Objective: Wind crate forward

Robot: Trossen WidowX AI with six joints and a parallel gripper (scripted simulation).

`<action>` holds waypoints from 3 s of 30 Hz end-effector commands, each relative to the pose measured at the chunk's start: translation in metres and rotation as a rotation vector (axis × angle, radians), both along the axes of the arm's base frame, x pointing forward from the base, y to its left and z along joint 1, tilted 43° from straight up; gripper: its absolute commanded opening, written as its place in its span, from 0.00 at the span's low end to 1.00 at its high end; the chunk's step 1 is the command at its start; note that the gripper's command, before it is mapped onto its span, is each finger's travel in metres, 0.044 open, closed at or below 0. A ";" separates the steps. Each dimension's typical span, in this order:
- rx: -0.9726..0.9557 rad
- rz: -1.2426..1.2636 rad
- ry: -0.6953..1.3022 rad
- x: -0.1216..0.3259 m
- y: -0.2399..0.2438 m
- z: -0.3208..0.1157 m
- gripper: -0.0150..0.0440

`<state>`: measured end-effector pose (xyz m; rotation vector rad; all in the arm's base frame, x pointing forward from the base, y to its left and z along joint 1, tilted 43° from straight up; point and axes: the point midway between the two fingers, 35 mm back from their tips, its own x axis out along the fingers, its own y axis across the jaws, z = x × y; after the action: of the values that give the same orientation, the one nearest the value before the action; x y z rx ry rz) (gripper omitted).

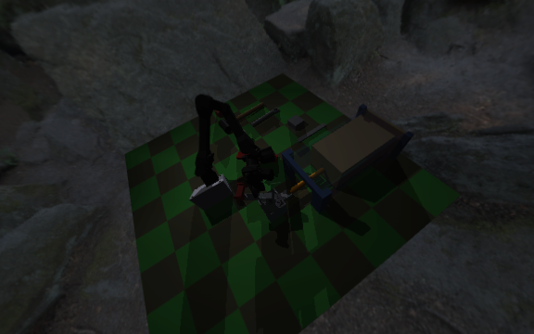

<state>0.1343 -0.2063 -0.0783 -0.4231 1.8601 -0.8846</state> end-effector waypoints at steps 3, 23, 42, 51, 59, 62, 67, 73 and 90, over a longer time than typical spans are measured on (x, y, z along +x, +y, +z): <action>-0.009 -0.004 -0.002 0.001 0.001 -0.001 0.25; -0.001 -0.002 -0.001 0.001 0.005 -0.006 0.25; -0.001 0.000 -0.003 0.000 0.007 -0.011 0.25; -0.001 0.001 -0.003 0.001 0.009 -0.013 0.25; 0.008 0.003 -0.003 0.001 0.011 -0.015 0.30; 0.008 0.003 -0.003 0.001 0.011 -0.015 0.43; 0.008 0.003 -0.003 0.001 0.011 -0.015 0.65; 0.008 0.003 -0.003 0.001 0.011 -0.015 0.66; 0.008 0.003 -0.003 0.001 0.011 -0.015 0.66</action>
<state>0.1347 -0.1958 -0.0921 -0.4292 1.8611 -0.8819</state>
